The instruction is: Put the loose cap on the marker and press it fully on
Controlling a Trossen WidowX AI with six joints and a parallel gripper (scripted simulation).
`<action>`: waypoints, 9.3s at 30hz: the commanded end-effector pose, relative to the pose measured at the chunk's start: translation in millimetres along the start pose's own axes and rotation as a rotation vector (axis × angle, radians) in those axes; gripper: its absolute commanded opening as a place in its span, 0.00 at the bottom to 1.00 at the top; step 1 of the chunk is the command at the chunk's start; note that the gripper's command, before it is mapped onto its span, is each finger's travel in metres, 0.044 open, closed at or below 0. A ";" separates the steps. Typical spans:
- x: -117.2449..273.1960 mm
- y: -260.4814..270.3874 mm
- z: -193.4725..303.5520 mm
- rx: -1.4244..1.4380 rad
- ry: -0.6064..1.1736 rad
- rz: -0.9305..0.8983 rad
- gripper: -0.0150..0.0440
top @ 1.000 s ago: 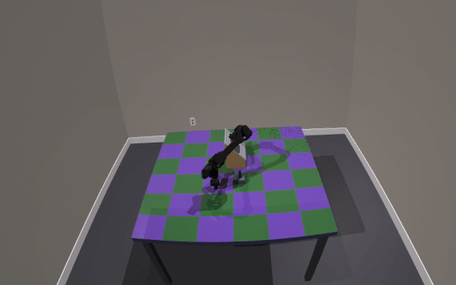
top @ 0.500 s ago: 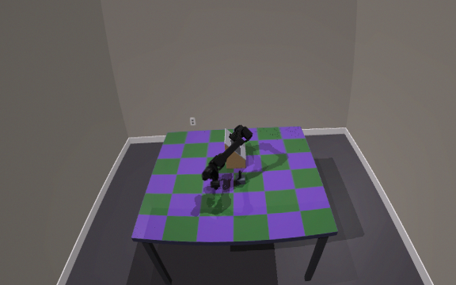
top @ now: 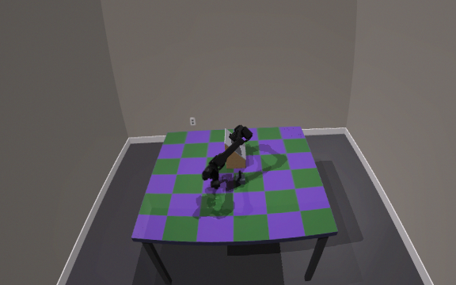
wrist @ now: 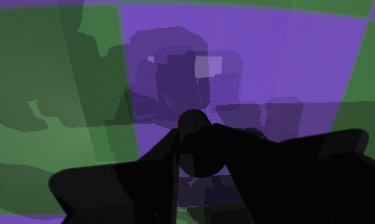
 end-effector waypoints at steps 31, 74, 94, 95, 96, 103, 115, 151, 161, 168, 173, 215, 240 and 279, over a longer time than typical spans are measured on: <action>76.7 1.5 37.6 0.004 -0.004 -0.005 0.25; 114.2 -30.2 153.9 0.003 0.000 -0.002 0.25; 111.9 -42.0 174.0 0.000 0.003 -0.001 0.25; 111.1 -41.9 174.0 0.000 0.003 -0.001 0.25; 110.0 -41.8 174.0 0.000 0.003 -0.001 0.25; 98.9 -41.1 173.7 0.000 0.002 -0.001 0.25; 79.2 -40.7 173.7 0.000 0.002 -0.002 0.25; 23.4 -43.6 169.5 -0.001 0.007 -0.002 0.25; 14.1 -44.7 170.3 -0.001 0.008 -0.002 0.25; 13.2 -45.1 169.6 -0.001 0.008 -0.002 0.25; 13.0 -45.3 169.5 -0.001 0.008 -0.001 0.25; 12.9 -45.4 169.5 -0.001 0.008 -0.001 0.25; 12.9 -45.4 169.5 -0.001 0.008 -0.001 0.25; 12.9 -45.4 169.5 -0.001 0.008 -0.001 0.25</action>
Point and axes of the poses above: the point midway between the two fingers, 35 mm back from their tips, its own x axis back along the fingers, its own y axis across the jaws, z = x × y, the point moved 10 cm from there along x, back along the fingers, and after that the axes turned 1 degree about x, right-handed, at the moved point
